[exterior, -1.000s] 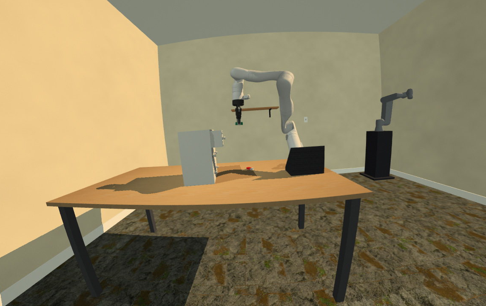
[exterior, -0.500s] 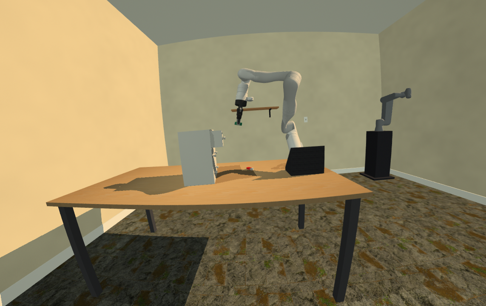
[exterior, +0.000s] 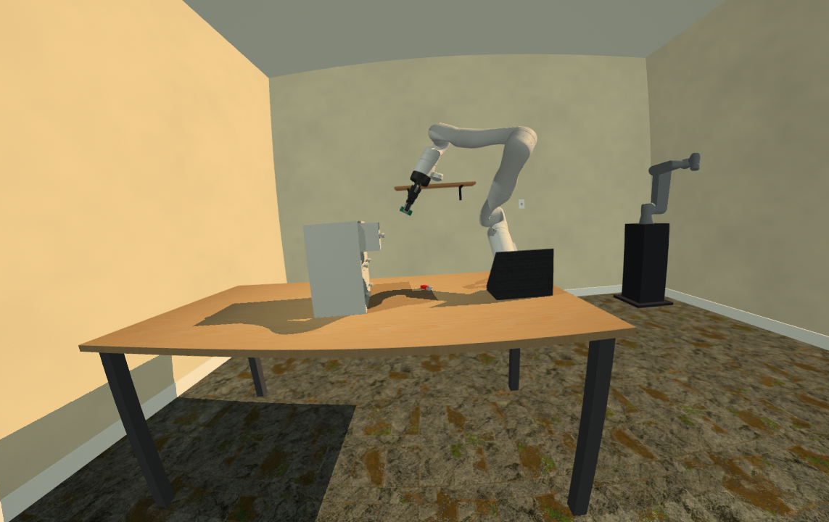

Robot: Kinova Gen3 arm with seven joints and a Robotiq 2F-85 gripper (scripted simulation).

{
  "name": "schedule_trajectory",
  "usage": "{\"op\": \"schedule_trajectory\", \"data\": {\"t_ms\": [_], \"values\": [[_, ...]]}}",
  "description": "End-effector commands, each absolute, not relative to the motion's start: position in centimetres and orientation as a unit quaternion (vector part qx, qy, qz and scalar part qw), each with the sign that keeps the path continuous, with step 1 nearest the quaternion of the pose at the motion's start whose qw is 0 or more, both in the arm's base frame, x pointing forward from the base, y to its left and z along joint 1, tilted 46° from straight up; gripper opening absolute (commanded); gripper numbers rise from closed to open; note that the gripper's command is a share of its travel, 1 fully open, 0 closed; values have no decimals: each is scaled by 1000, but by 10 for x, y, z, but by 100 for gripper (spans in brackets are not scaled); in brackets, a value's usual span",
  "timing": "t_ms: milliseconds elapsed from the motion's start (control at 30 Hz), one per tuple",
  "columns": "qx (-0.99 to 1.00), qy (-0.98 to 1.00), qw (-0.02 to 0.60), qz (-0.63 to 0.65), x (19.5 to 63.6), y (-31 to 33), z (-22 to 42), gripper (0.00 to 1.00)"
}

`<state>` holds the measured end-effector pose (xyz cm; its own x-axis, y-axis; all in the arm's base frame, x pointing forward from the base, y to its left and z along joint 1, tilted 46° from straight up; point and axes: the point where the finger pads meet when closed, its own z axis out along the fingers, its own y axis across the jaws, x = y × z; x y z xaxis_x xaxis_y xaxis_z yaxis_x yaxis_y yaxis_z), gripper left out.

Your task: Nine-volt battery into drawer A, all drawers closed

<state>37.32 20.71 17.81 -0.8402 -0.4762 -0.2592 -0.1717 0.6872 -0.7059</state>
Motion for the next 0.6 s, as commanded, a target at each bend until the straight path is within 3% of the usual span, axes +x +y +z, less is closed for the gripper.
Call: {"op": "schedule_trajectory", "data": {"t_ms": [0, 567], "values": [[-196, 883, 246, -348, 365, 208, 175, 23], [-254, 826, 399, -307, 362, 207, 173, 23]]}}
